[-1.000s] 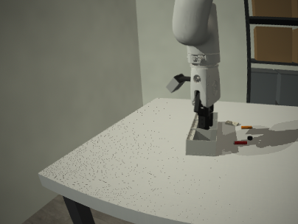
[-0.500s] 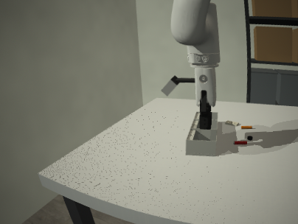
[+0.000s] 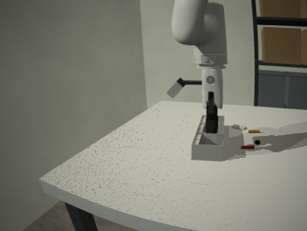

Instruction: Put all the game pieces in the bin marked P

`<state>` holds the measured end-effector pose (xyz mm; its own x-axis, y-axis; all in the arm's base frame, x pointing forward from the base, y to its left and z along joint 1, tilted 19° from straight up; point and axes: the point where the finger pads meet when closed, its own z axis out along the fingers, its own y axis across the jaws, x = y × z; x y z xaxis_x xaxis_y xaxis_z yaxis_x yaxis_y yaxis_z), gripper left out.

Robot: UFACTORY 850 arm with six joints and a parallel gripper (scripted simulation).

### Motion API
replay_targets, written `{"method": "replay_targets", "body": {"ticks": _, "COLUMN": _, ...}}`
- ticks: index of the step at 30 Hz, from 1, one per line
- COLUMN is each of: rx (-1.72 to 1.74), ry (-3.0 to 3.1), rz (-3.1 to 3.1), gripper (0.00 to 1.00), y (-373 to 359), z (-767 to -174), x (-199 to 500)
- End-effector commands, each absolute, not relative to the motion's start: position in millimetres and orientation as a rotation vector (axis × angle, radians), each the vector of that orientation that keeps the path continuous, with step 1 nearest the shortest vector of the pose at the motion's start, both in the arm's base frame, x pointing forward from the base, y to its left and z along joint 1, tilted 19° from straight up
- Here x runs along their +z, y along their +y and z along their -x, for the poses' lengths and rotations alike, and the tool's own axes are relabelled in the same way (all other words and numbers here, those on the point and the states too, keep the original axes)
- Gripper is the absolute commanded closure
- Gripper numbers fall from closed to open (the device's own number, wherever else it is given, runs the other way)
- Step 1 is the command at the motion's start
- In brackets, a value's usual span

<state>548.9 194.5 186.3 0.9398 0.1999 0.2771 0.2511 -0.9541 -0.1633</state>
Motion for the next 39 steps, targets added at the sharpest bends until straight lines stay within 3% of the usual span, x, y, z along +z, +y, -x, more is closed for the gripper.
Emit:
{"method": "replay_targets", "body": {"ticks": 1, "rx": -0.388, "ry": -0.341, "rz": 2.894, "gripper": 1.00, "y": 194.8, "z": -550.0, "x": 185.2}}
{"method": "replay_targets", "body": {"ticks": 39, "rx": -0.388, "ry": -0.341, "rz": 2.894, "gripper": 1.00, "y": 206.0, "z": -561.8, "x": 138.5}}
